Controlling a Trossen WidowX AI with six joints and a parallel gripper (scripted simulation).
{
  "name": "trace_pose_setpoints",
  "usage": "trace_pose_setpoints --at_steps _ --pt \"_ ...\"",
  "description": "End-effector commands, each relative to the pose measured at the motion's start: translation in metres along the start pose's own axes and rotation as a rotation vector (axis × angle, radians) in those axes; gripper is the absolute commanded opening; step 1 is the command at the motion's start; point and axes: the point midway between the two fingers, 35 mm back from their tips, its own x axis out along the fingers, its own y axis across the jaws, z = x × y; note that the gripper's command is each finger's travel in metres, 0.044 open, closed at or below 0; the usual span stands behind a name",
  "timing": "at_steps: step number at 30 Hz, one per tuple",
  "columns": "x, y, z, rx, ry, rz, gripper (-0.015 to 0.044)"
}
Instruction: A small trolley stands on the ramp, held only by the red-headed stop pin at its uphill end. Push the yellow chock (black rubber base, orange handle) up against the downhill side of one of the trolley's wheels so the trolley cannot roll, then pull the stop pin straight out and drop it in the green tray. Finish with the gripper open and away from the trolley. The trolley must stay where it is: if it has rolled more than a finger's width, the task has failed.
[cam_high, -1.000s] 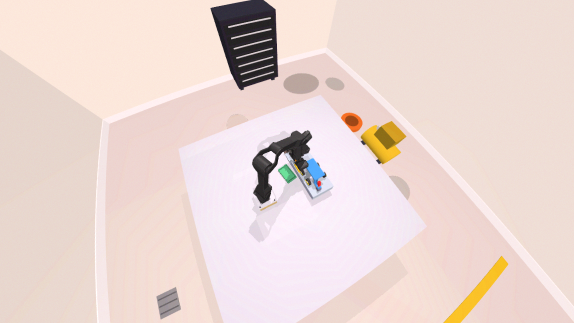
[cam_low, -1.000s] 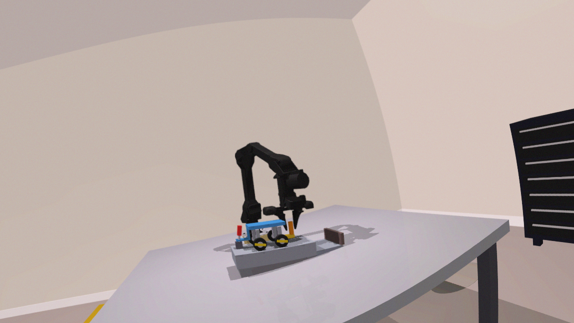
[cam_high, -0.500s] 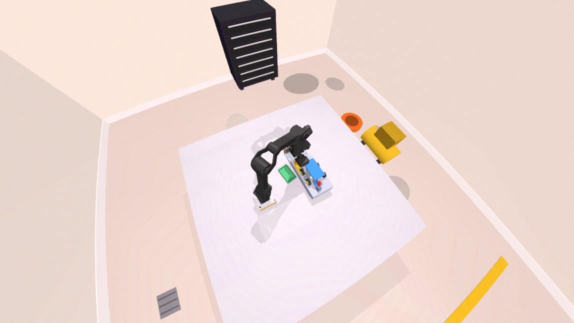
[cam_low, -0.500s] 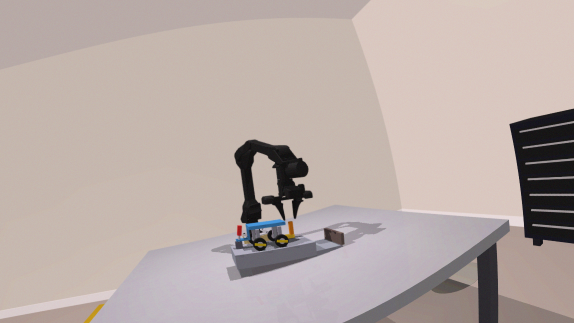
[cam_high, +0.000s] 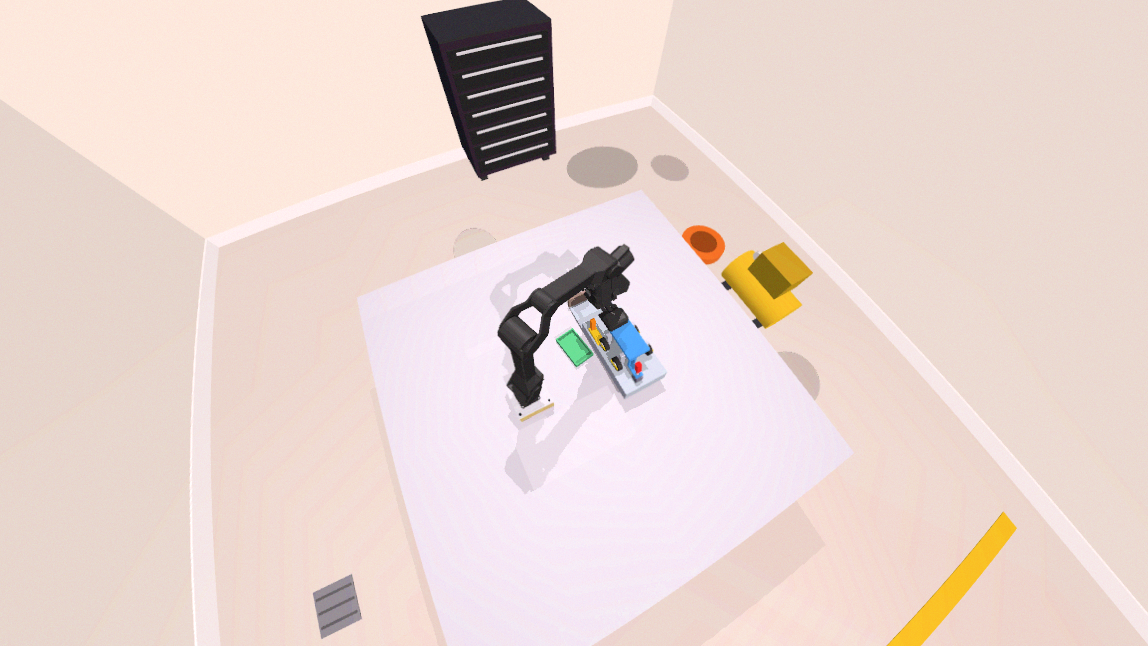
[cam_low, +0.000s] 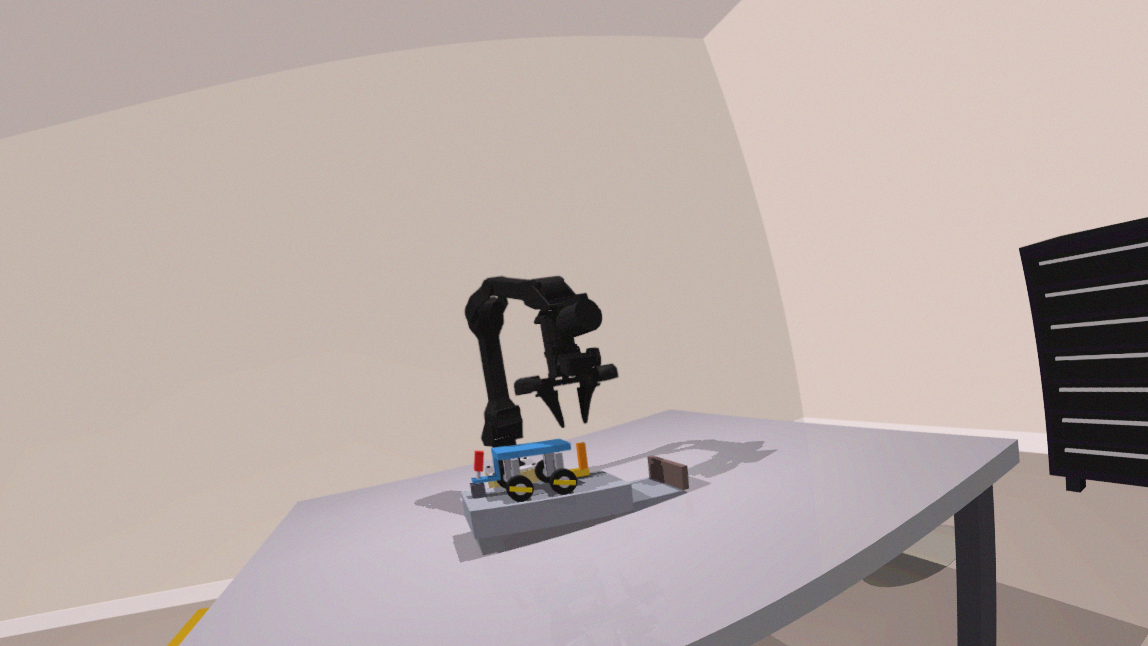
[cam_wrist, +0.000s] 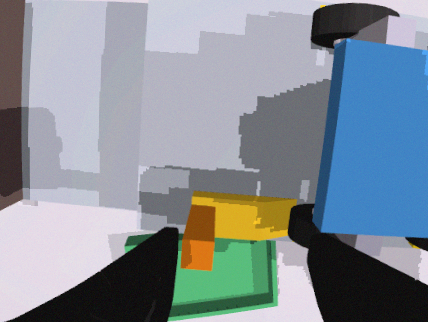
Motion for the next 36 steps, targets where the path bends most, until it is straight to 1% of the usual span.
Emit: trace_pose_setpoints --at_steps 1,21,36 --pt "-0.003 -0.014 0.007 -0.093 -0.017 -0.017 0.0190" --pt "-0.007 -0.096 0.020 -0.869 0.088 -0.119 0.0190" --pt "-0.012 -0.159 0.016 -1.453 0.238 -0.112 0.0190"
